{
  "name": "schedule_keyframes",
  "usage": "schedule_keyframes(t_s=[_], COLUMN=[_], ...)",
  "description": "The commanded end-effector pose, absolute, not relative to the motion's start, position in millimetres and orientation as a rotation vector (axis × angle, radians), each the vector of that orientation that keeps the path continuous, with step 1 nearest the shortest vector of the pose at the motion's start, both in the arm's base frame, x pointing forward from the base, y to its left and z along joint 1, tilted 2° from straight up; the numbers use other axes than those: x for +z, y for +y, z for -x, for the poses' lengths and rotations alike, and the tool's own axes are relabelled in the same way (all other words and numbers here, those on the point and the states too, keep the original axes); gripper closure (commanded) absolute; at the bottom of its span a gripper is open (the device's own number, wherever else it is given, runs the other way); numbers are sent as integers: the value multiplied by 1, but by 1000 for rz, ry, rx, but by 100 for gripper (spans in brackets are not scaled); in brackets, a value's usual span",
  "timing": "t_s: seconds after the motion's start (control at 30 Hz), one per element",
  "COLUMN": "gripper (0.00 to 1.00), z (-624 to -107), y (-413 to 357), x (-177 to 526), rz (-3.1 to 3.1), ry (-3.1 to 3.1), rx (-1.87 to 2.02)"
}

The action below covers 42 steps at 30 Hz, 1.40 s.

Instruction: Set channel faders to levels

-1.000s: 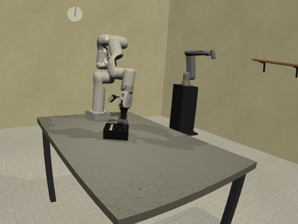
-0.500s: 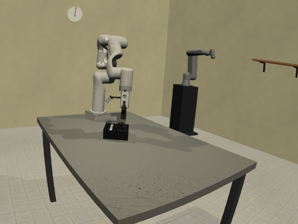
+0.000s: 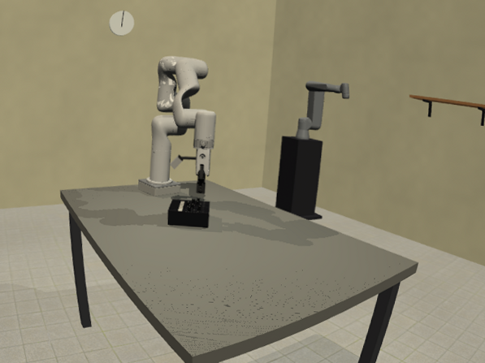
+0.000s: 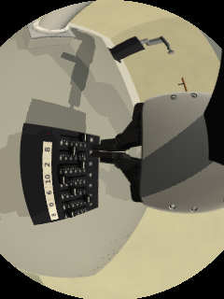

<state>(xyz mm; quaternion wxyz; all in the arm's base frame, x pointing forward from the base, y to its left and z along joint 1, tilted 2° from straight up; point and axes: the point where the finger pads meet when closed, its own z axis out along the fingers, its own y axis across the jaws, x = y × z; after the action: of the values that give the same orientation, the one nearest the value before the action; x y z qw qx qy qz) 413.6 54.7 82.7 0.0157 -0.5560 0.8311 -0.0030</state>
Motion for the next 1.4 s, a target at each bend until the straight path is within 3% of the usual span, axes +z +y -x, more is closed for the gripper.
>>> schedule_keyframes(t_s=[0.0, 1.37], gripper=[100, 100], z=[-415, -415], y=[55, 55], x=[84, 70], rz=[1727, 1727], ry=[2582, 2582], rx=[-12, -12])
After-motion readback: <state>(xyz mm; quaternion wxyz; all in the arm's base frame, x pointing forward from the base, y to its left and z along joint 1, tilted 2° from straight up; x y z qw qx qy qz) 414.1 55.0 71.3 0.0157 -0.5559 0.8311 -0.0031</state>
